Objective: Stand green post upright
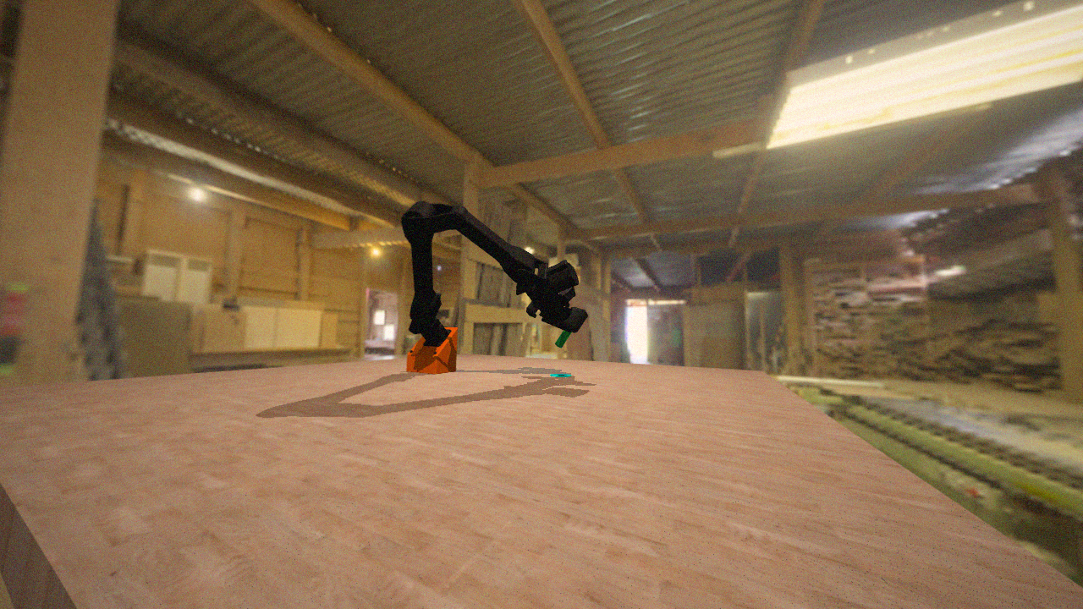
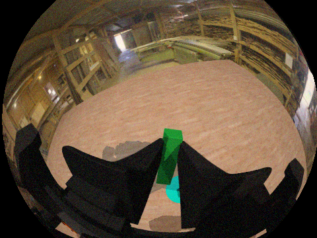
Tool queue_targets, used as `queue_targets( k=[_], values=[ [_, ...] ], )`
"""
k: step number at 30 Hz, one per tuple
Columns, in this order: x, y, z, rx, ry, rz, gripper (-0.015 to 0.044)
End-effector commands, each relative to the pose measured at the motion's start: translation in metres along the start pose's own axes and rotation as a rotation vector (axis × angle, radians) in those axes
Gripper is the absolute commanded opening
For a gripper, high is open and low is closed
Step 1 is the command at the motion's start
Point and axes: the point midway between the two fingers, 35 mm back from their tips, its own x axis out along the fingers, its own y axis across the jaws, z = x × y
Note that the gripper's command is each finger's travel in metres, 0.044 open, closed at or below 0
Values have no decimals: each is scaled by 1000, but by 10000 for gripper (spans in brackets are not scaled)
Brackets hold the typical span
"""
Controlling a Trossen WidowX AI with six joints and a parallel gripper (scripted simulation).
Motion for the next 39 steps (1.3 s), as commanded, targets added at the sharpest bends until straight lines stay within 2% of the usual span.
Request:
queue_targets(
  k=[1, 39],
  values=[
    [-3, 1, 0, -13, -34, -2, 23],
    [-23, 2, -2, -116, -306, -68, 23]
  ],
)
